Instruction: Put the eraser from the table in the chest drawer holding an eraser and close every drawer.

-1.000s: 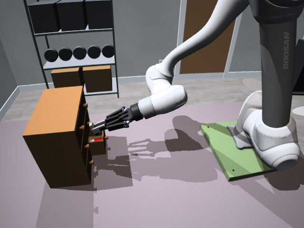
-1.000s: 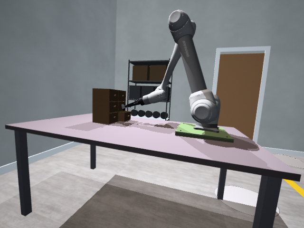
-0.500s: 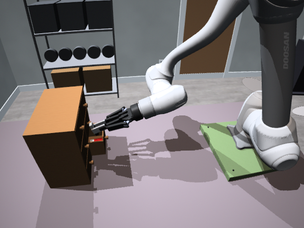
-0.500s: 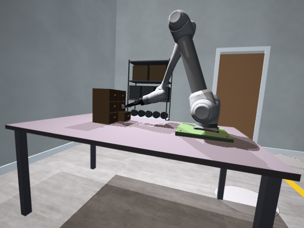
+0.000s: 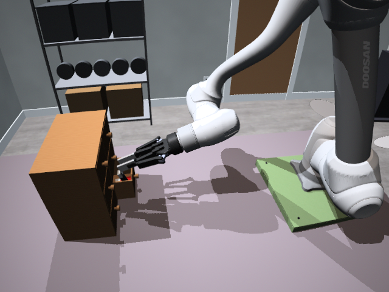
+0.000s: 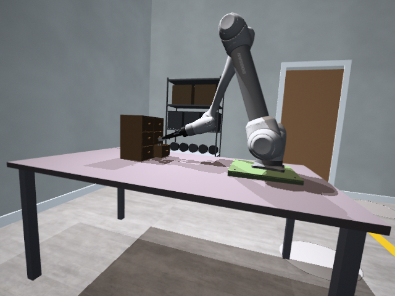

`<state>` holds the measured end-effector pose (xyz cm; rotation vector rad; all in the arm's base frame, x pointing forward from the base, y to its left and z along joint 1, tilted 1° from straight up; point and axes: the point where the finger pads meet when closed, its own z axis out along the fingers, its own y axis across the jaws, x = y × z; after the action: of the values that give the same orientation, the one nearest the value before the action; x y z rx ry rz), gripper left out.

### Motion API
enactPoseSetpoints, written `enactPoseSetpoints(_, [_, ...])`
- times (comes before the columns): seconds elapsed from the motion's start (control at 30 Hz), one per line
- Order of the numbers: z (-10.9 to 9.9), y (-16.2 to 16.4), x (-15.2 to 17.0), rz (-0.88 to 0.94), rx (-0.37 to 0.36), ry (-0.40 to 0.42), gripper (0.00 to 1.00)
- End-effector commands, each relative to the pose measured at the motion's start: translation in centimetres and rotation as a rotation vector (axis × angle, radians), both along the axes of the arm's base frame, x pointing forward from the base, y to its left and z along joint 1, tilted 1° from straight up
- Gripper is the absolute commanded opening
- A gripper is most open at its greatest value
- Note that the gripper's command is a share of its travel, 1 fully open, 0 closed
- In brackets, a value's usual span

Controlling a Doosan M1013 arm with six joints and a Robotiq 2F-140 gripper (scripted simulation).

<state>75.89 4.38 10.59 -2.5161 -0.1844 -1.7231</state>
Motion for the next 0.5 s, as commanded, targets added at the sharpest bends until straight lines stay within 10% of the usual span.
enactPoseSetpoints(0.0, [0.01,0.00,0.00,0.000,0.000,0.000,0.21])
enactPoseSetpoints(0.07, [0.01,0.00,0.00,0.000,0.000,0.000,0.23])
enactPoseSetpoints(0.1, [0.01,0.00,0.00,0.000,0.000,0.000,1.00])
enactPoseSetpoints(0.47, [0.01,0.00,0.00,0.000,0.000,0.000,1.00])
